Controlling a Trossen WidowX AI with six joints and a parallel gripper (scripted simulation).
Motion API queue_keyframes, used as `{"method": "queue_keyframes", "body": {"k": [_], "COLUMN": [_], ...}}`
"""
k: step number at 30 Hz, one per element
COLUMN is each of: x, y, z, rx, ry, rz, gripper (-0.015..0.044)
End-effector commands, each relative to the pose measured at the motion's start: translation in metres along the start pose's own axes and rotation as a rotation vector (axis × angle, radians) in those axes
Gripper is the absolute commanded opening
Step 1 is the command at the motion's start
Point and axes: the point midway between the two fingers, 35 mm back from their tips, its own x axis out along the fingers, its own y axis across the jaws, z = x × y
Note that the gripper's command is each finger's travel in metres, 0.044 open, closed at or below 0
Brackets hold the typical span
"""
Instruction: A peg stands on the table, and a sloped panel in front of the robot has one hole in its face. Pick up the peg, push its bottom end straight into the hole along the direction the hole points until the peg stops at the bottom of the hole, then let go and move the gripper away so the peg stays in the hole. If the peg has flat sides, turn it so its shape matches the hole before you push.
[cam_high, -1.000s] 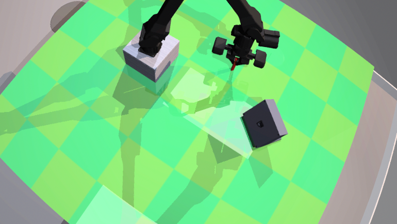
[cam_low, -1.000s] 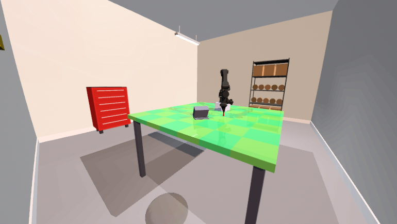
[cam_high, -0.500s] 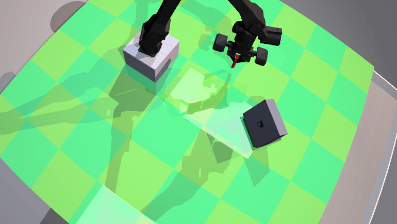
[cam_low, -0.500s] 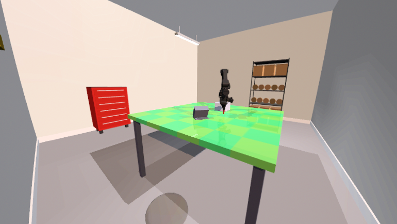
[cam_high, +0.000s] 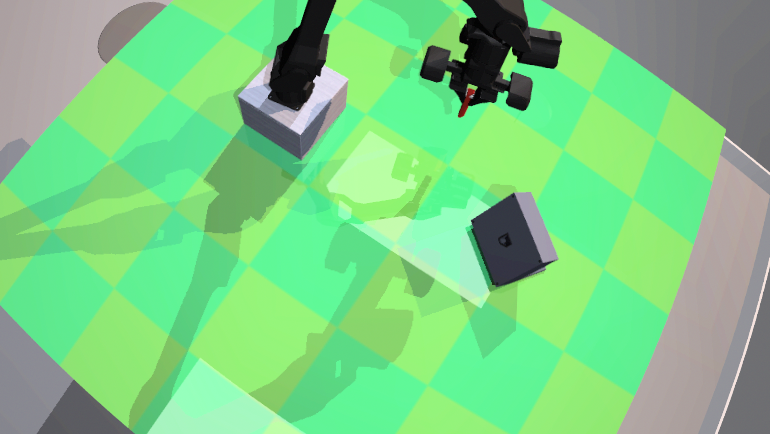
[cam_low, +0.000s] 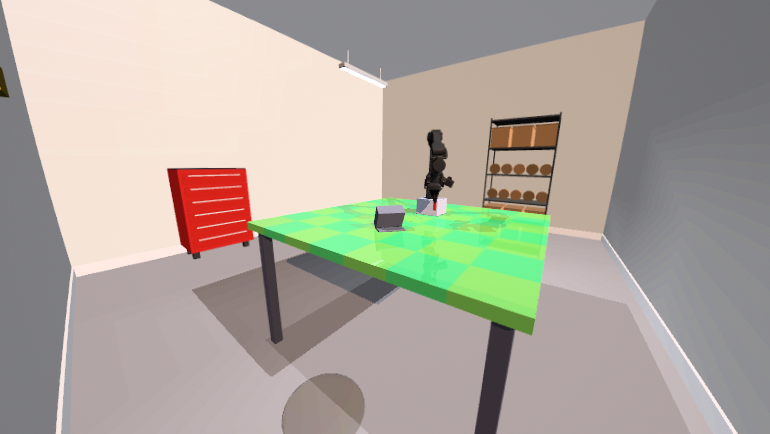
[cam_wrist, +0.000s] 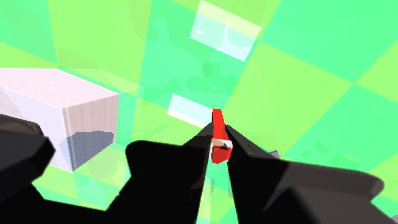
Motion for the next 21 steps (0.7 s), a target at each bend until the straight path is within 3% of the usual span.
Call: {"method": "queue_keyframes", "body": {"k": [1, 21], "x": [-0.001, 0.004], "y": [-0.001, -0.01], "z": [-0.002, -0.02], "rx": [0.015, 0.099], "ry": [-0.011, -0.095], "rz": [0.004, 0.012], "gripper": [0.0, 0.0]}}
